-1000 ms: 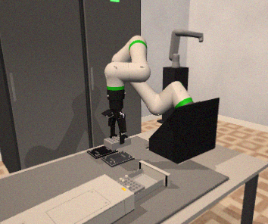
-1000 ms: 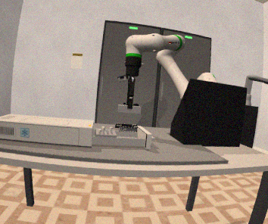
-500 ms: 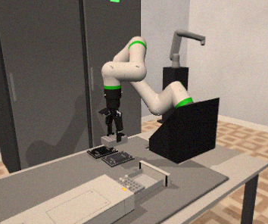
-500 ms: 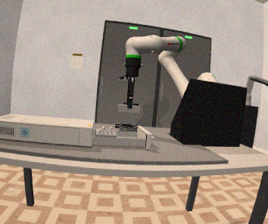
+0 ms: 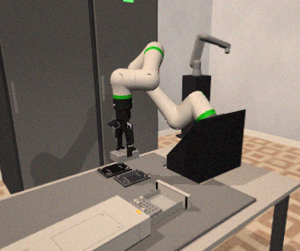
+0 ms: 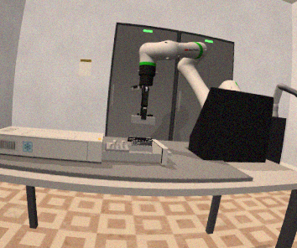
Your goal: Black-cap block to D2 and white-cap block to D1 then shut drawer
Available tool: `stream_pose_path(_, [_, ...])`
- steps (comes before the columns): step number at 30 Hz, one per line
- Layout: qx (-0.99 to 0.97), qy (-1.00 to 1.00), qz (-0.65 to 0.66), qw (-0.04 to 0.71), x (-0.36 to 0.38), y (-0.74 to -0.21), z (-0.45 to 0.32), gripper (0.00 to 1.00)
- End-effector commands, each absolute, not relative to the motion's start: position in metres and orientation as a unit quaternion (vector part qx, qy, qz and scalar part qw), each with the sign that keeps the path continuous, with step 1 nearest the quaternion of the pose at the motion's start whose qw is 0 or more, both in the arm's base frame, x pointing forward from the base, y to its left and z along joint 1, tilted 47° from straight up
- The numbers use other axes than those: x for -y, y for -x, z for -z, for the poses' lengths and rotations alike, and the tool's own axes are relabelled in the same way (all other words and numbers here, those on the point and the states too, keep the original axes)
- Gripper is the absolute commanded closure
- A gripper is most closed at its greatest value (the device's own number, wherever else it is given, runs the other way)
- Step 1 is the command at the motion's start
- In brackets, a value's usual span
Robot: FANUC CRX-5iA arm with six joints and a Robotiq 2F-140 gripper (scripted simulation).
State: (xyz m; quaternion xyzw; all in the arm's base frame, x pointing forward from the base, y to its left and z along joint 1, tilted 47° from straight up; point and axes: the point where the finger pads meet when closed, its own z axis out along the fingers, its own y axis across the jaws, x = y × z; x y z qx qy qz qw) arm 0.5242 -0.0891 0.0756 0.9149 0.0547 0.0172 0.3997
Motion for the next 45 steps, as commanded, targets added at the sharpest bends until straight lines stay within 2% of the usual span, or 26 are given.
stream_pose_path(1, [-0.055, -0.915, -0.018, 0.4, 0.092, -0.525, -0.081, 0.9])
stream_pose_path(45, [-0.055, -0.915, -0.018, 0.4, 0.161, -0.528, -0.155, 0.9])
